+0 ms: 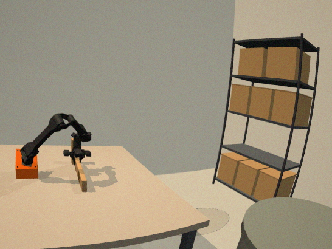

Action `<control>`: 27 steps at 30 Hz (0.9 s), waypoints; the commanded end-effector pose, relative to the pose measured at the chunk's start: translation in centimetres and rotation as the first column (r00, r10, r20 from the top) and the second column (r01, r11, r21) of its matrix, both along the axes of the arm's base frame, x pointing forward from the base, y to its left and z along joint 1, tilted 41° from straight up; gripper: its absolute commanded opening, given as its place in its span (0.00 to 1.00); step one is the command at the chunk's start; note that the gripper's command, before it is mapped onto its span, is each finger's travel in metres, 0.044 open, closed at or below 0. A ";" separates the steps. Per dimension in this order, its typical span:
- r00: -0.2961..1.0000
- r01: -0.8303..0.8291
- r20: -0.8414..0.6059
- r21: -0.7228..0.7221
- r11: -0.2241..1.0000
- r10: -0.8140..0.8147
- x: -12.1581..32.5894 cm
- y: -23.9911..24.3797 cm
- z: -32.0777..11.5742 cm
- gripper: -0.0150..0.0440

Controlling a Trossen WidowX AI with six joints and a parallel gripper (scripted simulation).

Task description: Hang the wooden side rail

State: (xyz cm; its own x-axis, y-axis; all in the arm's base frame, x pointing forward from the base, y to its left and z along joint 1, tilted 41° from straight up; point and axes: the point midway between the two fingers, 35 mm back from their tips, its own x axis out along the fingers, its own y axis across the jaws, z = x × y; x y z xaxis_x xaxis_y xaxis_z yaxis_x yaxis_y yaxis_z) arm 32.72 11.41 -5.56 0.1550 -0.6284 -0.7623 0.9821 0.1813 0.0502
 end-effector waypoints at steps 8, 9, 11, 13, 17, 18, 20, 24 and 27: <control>1.000 -0.010 0.005 0.004 1.000 0.010 0.0 0.6 0.0 0.25; 1.000 -0.010 0.005 0.004 1.000 0.010 0.0 0.6 0.0 0.25; 1.000 -0.010 0.005 0.004 1.000 0.010 0.0 0.6 0.0 0.25; 1.000 -0.010 0.005 0.005 1.000 0.010 0.0 0.6 0.0 0.25; 1.000 -0.010 0.005 0.005 1.000 0.010 0.0 0.7 0.0 0.25; 1.000 -0.010 0.005 0.005 1.000 0.010 0.0 0.7 0.0 0.25; 1.000 -0.010 0.005 0.005 1.000 0.010 -0.1 0.7 0.0 0.25; 1.000 -0.010 0.005 0.005 1.000 0.010 -0.1 0.7 -0.1 0.25; 1.000 -0.010 0.005 0.005 1.000 0.010 -0.1 0.7 -0.1 0.25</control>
